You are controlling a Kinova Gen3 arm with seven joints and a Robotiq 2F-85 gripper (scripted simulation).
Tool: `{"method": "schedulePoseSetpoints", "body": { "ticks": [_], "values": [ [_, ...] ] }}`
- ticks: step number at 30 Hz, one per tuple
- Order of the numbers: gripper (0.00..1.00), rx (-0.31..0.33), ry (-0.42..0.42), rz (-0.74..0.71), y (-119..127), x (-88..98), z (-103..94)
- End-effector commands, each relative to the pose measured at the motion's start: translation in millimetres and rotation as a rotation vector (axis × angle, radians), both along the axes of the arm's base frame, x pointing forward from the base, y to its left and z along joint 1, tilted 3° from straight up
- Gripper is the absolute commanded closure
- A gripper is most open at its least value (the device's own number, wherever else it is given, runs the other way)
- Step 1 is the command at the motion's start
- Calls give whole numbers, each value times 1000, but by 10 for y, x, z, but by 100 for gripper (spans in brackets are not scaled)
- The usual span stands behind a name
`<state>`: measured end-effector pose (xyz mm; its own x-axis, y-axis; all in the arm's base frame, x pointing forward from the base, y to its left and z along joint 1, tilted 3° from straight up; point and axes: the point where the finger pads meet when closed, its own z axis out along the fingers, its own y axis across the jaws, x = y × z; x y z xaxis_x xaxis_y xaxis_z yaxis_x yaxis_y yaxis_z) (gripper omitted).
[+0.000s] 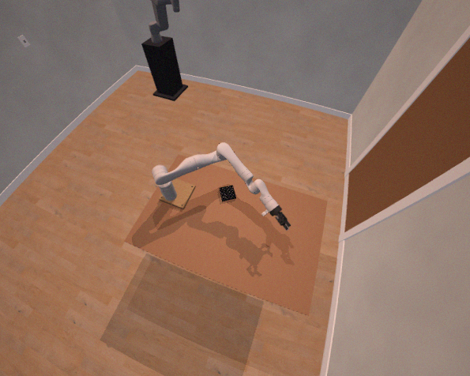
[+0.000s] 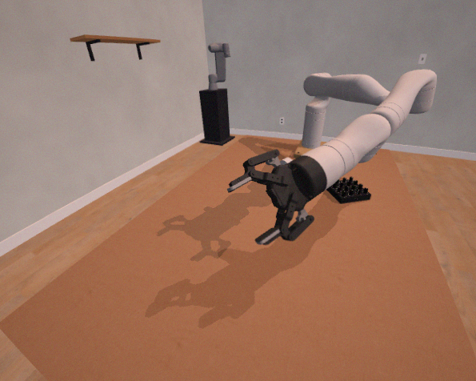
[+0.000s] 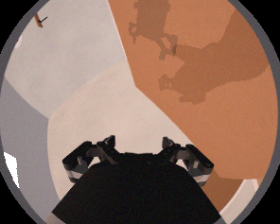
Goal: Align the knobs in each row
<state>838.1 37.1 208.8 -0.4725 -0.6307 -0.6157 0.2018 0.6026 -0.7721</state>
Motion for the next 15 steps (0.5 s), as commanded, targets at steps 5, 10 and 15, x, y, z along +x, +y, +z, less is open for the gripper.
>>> {"method": "schedulePoseSetpoints", "body": {
  "ticks": [5, 10, 15],
  "values": [
    [0, 11, -4, -14, -84, -6, 46],
    [0, 27, 6, -46, -239, -50, 16],
    [0, 27, 6, -46, -239, -50, 16]
  ]
}}
